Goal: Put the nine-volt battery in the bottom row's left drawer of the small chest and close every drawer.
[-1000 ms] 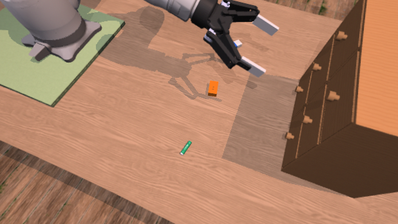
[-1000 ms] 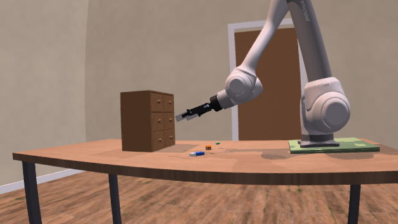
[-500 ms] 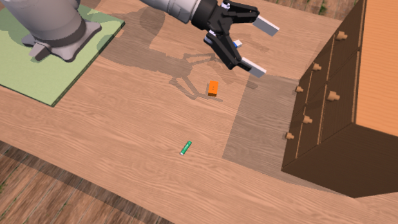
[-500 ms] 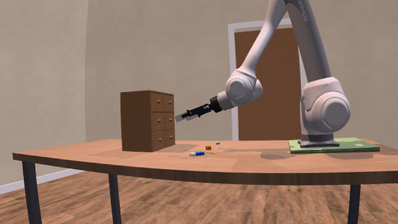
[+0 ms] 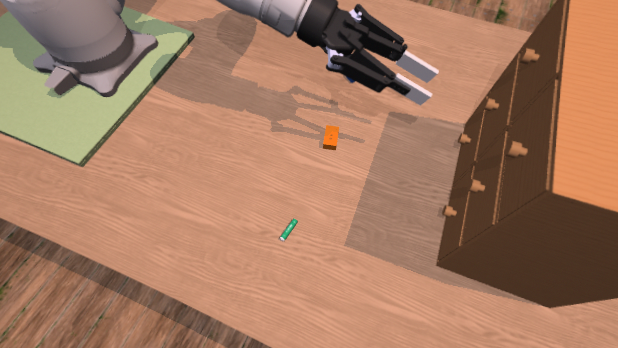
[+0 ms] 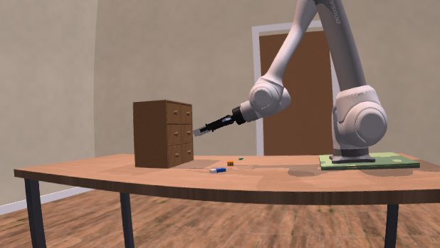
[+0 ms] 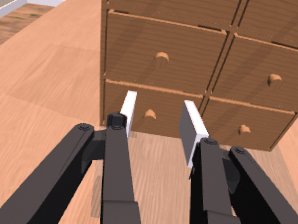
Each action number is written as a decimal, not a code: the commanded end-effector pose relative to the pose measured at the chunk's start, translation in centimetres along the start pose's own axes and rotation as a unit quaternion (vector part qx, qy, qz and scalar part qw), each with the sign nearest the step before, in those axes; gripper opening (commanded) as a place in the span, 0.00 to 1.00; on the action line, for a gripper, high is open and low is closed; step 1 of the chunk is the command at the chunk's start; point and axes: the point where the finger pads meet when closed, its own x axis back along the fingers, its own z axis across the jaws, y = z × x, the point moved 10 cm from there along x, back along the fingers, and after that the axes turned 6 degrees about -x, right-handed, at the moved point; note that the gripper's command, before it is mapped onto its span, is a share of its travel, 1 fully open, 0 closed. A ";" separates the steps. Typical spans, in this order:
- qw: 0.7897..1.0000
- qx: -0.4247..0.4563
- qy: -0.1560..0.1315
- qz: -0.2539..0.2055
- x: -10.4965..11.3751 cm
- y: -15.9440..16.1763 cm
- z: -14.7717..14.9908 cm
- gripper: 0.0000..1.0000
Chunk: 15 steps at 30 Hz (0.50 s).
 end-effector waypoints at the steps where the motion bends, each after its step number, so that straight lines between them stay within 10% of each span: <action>1: 1.000 0.000 0.000 0.000 0.0 0.0 0.0 0.20; 15: 1.000 0.000 0.000 0.000 -0.3 0.2 0.0 0.20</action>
